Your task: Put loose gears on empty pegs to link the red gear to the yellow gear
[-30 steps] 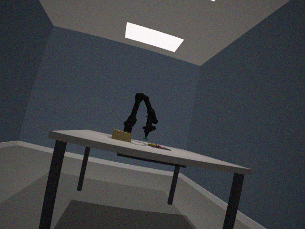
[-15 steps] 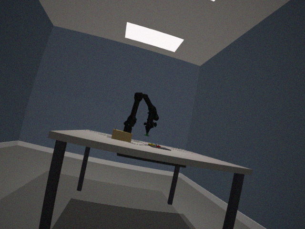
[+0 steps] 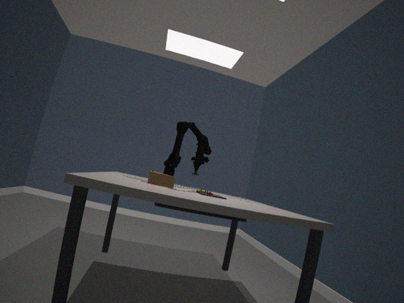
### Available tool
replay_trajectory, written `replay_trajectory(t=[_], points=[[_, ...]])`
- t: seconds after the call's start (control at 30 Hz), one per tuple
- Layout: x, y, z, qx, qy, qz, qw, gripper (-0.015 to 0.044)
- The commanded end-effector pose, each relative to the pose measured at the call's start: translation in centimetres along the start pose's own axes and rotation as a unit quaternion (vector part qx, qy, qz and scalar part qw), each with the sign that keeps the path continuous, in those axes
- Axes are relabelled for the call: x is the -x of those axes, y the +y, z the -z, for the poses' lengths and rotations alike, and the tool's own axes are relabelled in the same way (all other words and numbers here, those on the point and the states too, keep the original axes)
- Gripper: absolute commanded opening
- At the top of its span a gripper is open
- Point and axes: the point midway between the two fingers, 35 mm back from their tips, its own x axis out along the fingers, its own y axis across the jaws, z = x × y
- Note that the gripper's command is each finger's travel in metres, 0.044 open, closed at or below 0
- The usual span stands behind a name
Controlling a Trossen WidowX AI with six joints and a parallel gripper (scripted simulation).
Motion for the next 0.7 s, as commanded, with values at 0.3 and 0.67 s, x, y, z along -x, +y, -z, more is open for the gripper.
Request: replay_trajectory(t=[0.3,0.67], points=[[1.8,-0.6,-0.6,0.000,-0.002,-0.002,1.000,0.0000],[1.0,-1.5,-2.6,-0.001,-0.001,-0.002,1.000,0.0000]])
